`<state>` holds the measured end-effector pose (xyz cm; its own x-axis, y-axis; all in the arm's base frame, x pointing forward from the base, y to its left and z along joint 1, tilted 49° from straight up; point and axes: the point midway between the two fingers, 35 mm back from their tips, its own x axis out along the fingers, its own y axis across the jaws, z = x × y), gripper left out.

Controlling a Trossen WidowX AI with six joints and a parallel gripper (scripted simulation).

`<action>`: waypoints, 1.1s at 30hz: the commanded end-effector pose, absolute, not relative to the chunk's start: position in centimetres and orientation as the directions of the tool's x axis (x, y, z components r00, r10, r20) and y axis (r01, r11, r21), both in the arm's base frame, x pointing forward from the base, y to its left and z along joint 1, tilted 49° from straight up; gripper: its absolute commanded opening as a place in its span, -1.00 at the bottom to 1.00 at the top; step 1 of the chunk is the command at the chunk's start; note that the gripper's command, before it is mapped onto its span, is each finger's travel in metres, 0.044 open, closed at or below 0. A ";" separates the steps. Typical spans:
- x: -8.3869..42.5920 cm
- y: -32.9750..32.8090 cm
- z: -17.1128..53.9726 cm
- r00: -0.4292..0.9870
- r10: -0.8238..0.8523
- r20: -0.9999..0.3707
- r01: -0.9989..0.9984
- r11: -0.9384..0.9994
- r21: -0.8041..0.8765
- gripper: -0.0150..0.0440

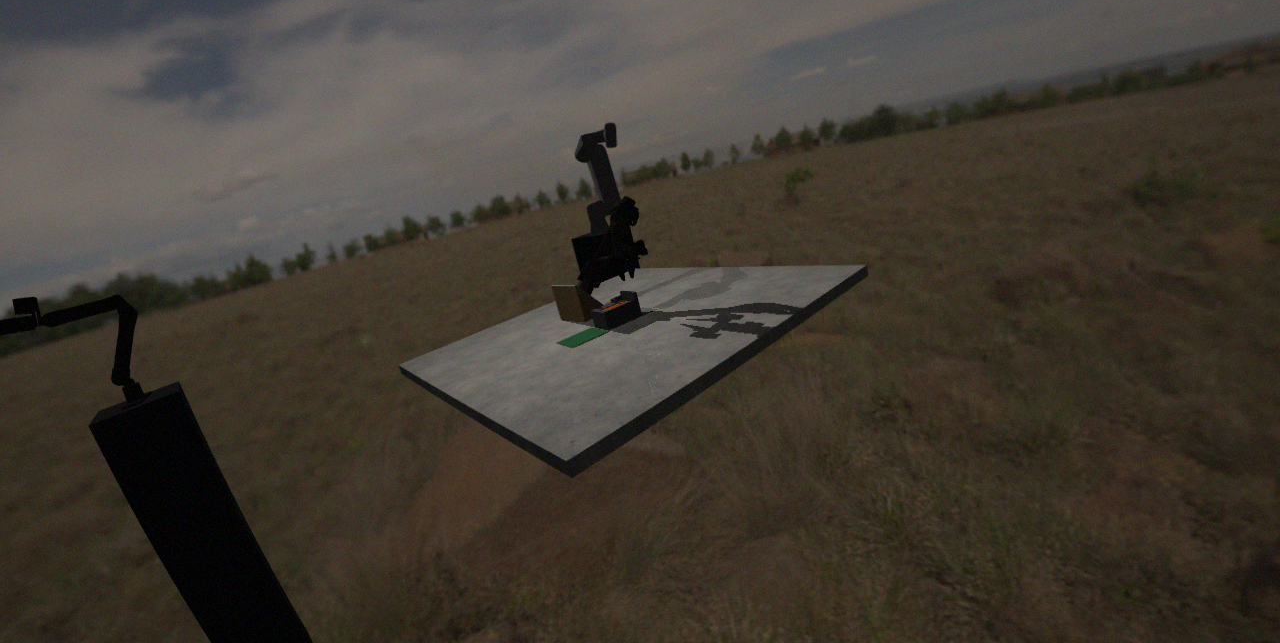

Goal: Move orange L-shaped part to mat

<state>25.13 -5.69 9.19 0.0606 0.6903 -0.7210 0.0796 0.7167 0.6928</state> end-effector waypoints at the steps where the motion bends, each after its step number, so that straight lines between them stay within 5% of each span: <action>1: 23.7 -7.0 9.1 0.069 0.743 -0.666 0.173 0.648 0.741 0.12; 33: 24.5 0.2 2.8 0.071 0.744 -0.664 0.172 0.647 0.743 0.12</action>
